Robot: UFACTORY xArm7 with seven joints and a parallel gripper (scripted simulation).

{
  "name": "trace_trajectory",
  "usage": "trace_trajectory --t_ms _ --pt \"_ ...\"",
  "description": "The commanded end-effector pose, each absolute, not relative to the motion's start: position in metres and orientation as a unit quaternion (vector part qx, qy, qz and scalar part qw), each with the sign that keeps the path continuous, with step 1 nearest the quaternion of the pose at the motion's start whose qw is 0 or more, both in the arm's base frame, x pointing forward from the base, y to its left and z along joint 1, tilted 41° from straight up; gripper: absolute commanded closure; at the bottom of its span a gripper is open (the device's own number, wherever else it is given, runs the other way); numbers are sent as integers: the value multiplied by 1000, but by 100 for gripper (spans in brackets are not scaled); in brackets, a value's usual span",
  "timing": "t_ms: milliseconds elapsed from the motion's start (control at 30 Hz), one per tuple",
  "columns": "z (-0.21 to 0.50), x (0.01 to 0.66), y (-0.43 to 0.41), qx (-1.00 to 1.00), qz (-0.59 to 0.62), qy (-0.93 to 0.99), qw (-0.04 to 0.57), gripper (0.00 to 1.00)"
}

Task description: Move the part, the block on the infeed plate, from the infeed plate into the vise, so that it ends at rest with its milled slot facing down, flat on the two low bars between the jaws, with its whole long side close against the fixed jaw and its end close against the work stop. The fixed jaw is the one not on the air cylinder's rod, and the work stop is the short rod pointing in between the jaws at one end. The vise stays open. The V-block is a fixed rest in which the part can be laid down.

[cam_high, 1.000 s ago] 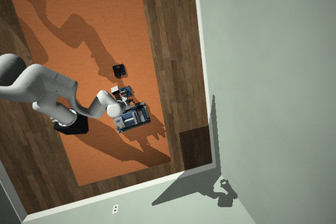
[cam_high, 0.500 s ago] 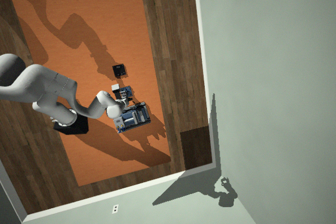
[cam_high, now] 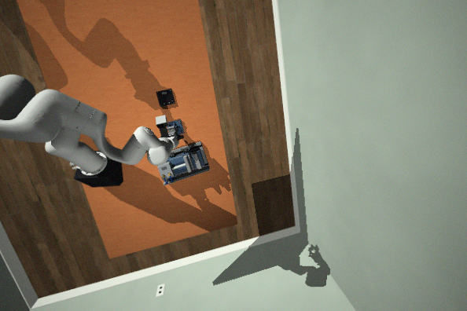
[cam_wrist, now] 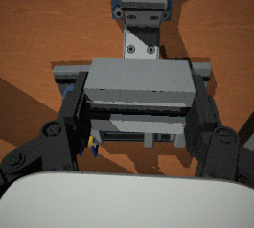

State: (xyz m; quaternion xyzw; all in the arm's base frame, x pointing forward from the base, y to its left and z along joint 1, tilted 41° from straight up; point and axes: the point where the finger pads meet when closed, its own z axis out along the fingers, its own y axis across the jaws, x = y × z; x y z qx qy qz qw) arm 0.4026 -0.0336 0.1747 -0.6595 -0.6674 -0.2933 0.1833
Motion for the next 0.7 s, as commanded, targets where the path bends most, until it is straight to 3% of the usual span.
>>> trace_trajectory --t_ms 0,667 --pt "176 403 -34 -662 -296 -664 184 100" --pt "177 403 -33 -663 -297 -662 186 100"
